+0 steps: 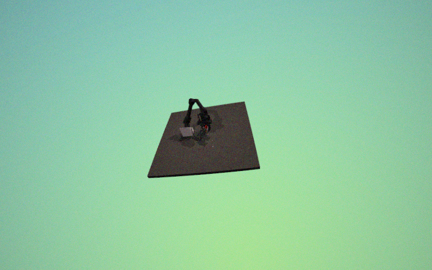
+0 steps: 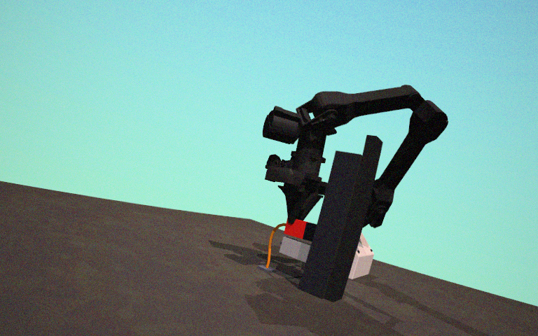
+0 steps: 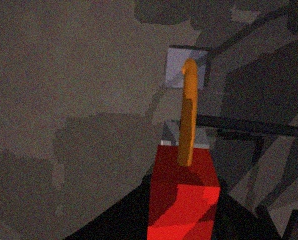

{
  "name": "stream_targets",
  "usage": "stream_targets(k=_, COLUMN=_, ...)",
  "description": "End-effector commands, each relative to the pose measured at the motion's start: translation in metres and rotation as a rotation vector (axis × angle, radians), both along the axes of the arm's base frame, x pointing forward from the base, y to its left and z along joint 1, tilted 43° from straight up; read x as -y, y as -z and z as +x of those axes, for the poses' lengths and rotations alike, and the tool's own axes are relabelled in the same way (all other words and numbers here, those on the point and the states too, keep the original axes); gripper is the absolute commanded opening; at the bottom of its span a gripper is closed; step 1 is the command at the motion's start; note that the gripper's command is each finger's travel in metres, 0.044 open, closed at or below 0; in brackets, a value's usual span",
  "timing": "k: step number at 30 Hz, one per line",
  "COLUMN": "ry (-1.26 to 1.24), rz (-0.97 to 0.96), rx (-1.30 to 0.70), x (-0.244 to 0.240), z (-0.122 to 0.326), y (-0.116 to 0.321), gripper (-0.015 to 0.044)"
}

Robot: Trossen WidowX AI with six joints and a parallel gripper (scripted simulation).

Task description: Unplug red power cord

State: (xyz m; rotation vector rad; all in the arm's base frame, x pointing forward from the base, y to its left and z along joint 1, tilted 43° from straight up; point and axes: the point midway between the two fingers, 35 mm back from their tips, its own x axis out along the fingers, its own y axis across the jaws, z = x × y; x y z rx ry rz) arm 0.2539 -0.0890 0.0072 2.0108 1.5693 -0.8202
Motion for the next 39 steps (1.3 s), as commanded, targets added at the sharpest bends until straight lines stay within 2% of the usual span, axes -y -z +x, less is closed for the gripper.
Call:
stream_targets(k=1, ry=0.010, rz=-0.060, rx=-0.017, x=0.024, z=-0.005, y=0.015, gripper=0.0000)
stream_targets(k=22, ry=0.011, rz=-0.059, rx=-0.018, x=0.050, z=-0.016, y=0.034, gripper=0.0000)
stream_targets(k=35, ry=0.011, rz=-0.056, rx=-0.018, x=0.043, z=-0.014, y=0.031, gripper=0.0341)
stream_targets(k=39, ry=0.012, rz=-0.059, rx=-0.018, x=0.062, z=-0.017, y=0.041, gripper=0.0440)
